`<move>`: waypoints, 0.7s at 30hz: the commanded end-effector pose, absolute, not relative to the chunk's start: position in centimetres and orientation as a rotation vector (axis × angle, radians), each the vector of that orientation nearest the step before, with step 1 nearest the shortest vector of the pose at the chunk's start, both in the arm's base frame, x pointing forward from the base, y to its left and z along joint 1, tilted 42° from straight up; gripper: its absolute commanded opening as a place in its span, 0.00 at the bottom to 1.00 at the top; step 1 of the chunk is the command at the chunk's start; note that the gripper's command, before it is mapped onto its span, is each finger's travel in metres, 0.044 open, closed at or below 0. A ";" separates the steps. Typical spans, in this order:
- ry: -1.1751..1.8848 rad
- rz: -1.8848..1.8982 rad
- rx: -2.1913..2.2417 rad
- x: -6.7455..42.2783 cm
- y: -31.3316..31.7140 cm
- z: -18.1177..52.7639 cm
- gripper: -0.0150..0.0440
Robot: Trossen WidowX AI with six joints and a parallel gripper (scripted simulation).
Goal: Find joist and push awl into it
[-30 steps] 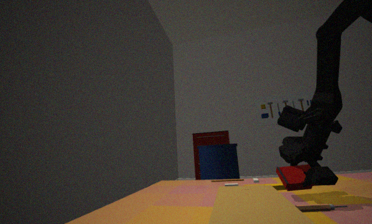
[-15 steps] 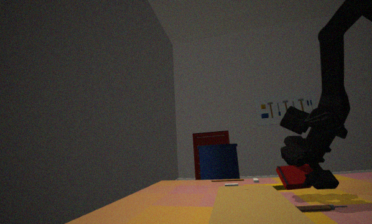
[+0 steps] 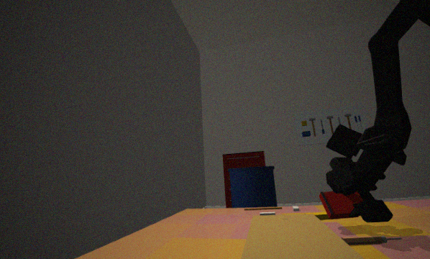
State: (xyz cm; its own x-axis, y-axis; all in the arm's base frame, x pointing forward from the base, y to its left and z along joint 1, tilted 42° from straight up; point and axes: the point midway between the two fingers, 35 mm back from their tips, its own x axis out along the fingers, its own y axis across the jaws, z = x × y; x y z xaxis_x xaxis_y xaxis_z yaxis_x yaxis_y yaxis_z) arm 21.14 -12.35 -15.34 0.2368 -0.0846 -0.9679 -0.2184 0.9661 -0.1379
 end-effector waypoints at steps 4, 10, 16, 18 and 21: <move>1.335 0.086 -0.269 21.1 -11.9 -15.9 0.25; 1.335 0.090 -0.267 21.0 -11.5 -16.3 0.25; 1.334 0.097 -0.264 21.0 -11.0 -16.8 0.25; 1.334 0.100 -0.262 21.0 -10.8 -16.9 0.25; 1.335 0.108 -0.260 20.9 -10.8 -16.9 0.30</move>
State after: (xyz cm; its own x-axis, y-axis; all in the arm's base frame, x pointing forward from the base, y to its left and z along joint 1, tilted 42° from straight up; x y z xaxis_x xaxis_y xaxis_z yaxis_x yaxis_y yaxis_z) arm 20.90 -10.76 -16.92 0.2329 -0.0700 -0.9700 -0.2262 0.9662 -0.1240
